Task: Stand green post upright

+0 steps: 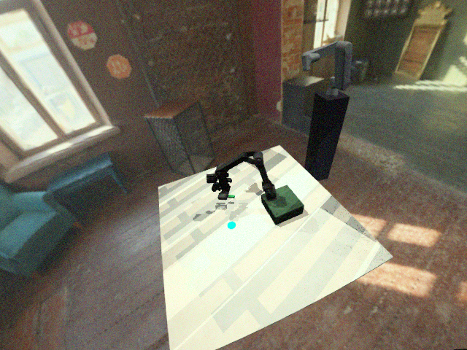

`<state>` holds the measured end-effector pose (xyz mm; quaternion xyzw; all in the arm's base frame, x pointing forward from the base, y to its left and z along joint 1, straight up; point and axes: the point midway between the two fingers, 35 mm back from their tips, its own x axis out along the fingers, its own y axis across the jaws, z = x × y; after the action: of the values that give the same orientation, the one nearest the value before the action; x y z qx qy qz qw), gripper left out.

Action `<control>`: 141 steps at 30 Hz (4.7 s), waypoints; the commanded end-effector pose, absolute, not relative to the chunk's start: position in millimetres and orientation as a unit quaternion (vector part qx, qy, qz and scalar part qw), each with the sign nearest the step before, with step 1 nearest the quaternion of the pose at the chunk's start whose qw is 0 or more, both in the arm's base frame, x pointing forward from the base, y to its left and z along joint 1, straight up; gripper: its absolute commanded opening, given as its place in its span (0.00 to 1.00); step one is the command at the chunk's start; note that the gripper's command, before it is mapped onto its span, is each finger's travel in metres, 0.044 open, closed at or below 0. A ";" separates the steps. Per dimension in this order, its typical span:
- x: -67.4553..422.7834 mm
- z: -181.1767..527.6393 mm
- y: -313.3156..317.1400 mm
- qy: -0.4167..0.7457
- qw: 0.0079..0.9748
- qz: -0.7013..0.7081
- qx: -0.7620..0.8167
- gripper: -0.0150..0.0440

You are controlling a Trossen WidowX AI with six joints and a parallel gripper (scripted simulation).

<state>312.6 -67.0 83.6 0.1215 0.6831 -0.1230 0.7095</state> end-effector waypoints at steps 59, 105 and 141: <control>330.8 90.9 98.8 0.604 0.653 0.325 -0.320 0.29; 370.7 52.8 104.7 0.512 0.763 0.334 -0.208 0.29; 390.7 38.9 101.5 0.424 0.826 0.346 -0.134 0.29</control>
<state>391.4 102.8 41.6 -0.1440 0.4282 0.3454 0.8225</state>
